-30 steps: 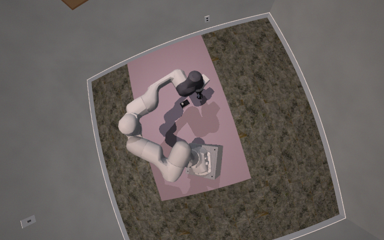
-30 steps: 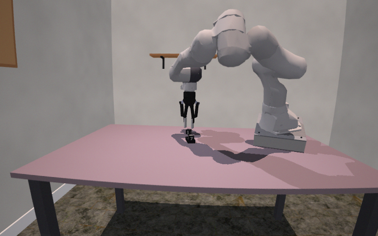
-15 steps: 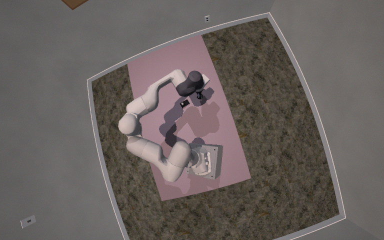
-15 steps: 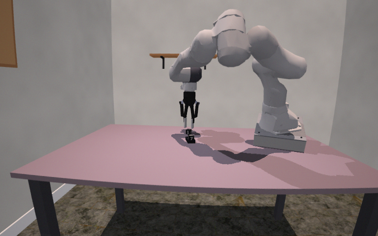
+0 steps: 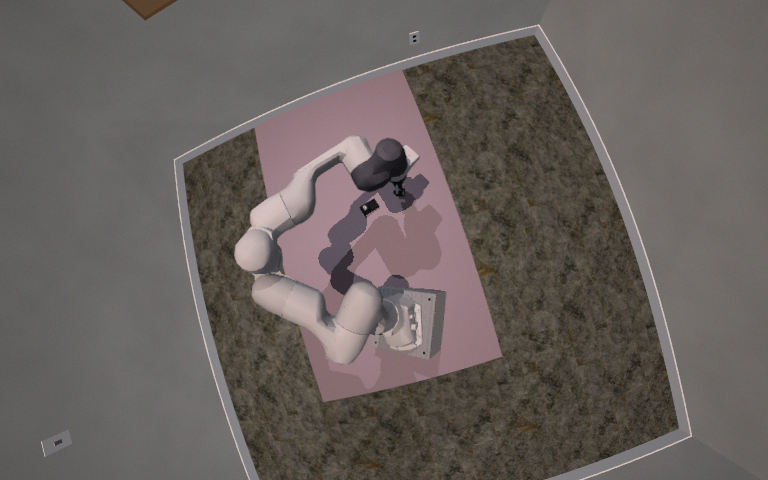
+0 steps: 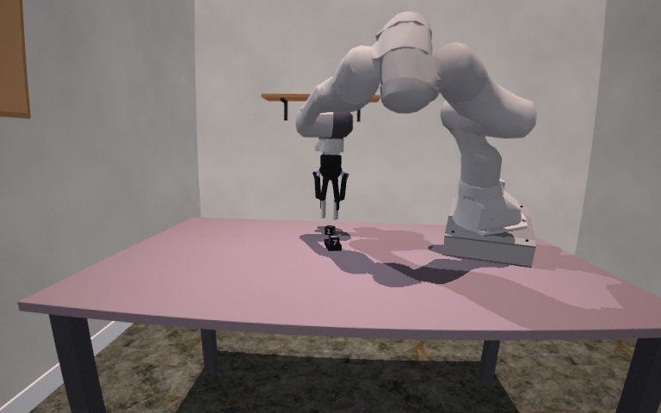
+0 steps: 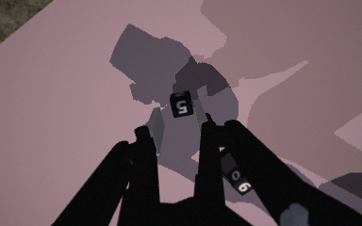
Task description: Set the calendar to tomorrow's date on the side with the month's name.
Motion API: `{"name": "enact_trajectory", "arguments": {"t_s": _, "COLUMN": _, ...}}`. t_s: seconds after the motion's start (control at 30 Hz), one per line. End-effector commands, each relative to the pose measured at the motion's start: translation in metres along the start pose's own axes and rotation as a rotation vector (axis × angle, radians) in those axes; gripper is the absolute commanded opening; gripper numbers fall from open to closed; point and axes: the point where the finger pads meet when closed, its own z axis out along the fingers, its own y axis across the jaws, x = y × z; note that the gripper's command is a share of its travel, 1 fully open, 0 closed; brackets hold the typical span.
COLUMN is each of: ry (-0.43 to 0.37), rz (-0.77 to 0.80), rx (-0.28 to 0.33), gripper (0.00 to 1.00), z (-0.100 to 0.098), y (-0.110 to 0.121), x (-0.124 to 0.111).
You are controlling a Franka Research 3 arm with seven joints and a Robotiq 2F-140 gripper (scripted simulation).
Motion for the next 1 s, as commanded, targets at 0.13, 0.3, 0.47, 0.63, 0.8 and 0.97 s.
{"name": "enact_trajectory", "arguments": {"t_s": 0.13, "ry": -0.003, "rz": 0.002, "rx": -0.007, "gripper": 0.28, "z": -0.019, "y": 0.003, "x": -0.001}}
{"name": "enact_trajectory", "arguments": {"t_s": 0.3, "ry": -0.003, "rz": 0.002, "rx": -0.007, "gripper": 0.28, "z": -0.022, "y": 0.002, "x": -0.001}}
{"name": "enact_trajectory", "arguments": {"t_s": 0.47, "ry": 0.013, "rz": 0.003, "rx": -0.009, "gripper": 0.28, "z": -0.021, "y": 0.003, "x": -0.001}}
{"name": "enact_trajectory", "arguments": {"t_s": 0.63, "ry": 0.151, "rz": 0.005, "rx": -0.019, "gripper": 0.28, "z": -0.018, "y": 0.005, "x": -0.002}}
{"name": "enact_trajectory", "arguments": {"t_s": 0.8, "ry": 0.259, "rz": 0.001, "rx": -0.007, "gripper": 0.28, "z": -0.021, "y": 0.002, "x": -0.006}}
{"name": "enact_trajectory", "arguments": {"t_s": 0.97, "ry": 0.259, "rz": 0.001, "rx": -0.007, "gripper": 0.28, "z": -0.021, "y": 0.003, "x": -0.008}}
